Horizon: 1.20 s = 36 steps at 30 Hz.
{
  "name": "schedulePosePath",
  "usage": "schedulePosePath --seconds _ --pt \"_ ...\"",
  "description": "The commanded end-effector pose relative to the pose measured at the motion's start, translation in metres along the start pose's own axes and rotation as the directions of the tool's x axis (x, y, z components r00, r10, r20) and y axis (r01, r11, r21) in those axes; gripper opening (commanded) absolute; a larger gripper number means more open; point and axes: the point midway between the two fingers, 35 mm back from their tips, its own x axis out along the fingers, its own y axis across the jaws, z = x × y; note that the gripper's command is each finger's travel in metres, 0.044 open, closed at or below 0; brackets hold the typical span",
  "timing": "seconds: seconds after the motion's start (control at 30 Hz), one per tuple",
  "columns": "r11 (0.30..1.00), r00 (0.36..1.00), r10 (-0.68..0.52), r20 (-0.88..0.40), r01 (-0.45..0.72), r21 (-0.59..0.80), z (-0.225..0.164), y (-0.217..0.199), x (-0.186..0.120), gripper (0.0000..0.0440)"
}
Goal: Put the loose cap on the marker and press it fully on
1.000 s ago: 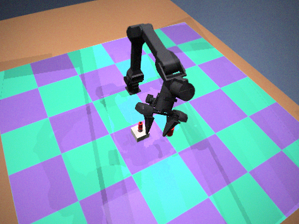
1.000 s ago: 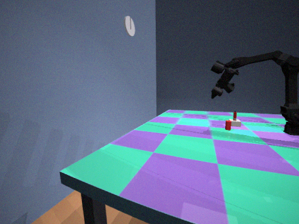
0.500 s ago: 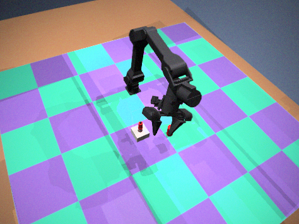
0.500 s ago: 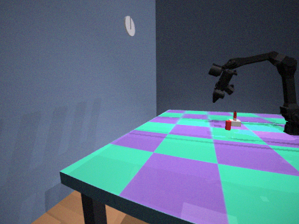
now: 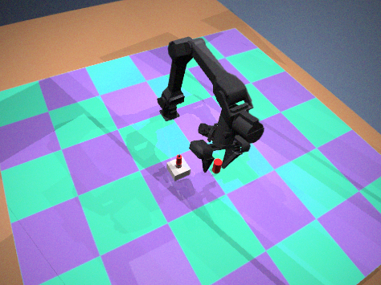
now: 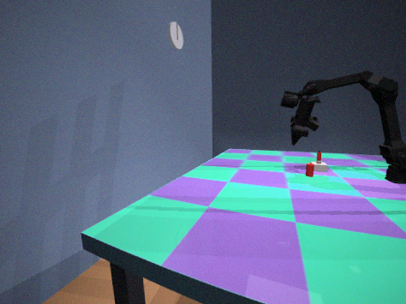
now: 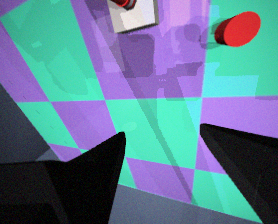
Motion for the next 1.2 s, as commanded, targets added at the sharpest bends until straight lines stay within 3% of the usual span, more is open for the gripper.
schedulePosePath --seconds 0.0,1.17 --pt "0.999 0.999 -0.034 0.032 0.034 -0.017 0.002 -0.011 0.002 0.0332" --pt "0.955 0.912 -0.246 0.327 0.286 -0.08 0.047 -0.074 0.023 0.0328"
